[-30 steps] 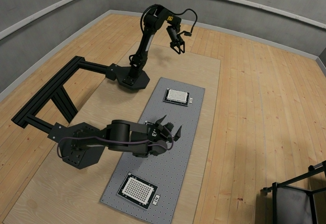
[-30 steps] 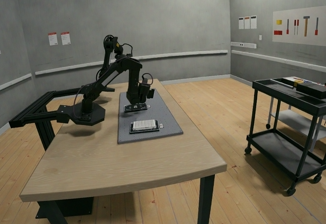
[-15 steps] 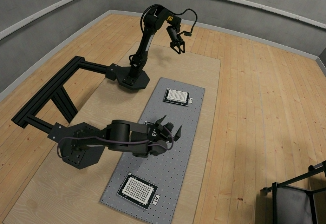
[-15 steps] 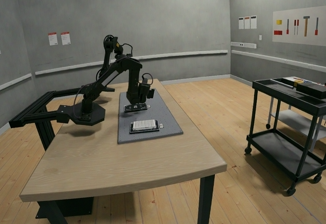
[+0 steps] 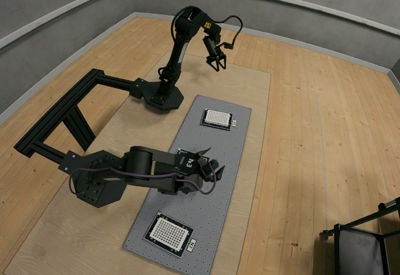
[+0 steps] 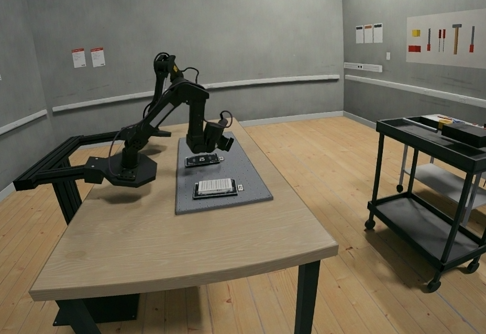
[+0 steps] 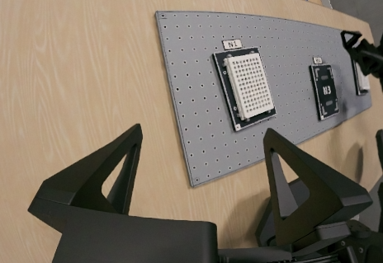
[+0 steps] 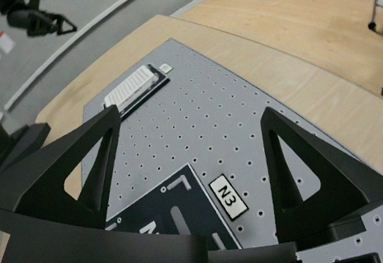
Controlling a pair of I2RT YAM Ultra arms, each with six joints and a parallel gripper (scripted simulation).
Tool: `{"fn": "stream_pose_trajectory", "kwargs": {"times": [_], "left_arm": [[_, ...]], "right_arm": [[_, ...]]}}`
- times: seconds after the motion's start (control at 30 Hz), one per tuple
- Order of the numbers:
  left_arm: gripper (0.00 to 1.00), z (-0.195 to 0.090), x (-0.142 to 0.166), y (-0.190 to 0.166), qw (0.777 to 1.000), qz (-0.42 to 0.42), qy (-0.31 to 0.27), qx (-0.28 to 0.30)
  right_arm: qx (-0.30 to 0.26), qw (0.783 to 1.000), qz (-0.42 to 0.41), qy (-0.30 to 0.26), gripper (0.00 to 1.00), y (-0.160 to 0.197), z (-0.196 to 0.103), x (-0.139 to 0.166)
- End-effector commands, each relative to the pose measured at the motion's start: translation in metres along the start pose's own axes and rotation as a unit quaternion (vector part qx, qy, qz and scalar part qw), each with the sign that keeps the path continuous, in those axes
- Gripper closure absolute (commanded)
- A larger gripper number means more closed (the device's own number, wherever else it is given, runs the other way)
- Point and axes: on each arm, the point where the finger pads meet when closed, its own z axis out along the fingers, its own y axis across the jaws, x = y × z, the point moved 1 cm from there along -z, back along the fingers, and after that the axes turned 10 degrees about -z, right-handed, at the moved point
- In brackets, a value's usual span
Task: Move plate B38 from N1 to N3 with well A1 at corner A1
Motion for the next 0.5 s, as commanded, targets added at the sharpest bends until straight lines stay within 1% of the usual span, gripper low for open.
{"fn": "stream_pose_trajectory", "kwargs": {"times": [0.0, 0.03, 0.1, 0.23, 0.37, 0.47], "left_arm": [[0.00, 0.004, -0.008, -0.007, 0.996, 0.084, -0.017, -0.023], [0.00, 0.007, -0.006, -0.009, 0.995, 0.095, -0.018, -0.024], [0.00, 0.007, -0.006, -0.009, 0.995, 0.095, -0.018, -0.024], [0.00, 0.019, 0.001, -0.018, 0.989, 0.144, -0.019, -0.027], [0.00, 0.030, 0.009, -0.027, 0.982, 0.184, -0.020, -0.027], [0.00, 0.039, 0.015, -0.033, 0.976, 0.215, -0.017, -0.030]], "right_arm": [[0.088, 0.993, 0.074, 0.018, 0.00, -0.019, -0.011, -0.010], [0.105, 0.991, 0.086, 0.020, 0.00, -0.023, -0.015, -0.010], [0.105, 0.991, 0.086, 0.020, 0.00, -0.023, -0.015, -0.010], [0.190, 0.970, 0.149, 0.025, 0.00, -0.042, -0.039, -0.011], [0.255, 0.947, 0.194, 0.023, 0.00, -0.052, -0.060, -0.012], [0.305, 0.925, 0.226, 0.019, 0.00, -0.060, -0.079, -0.011]]}}
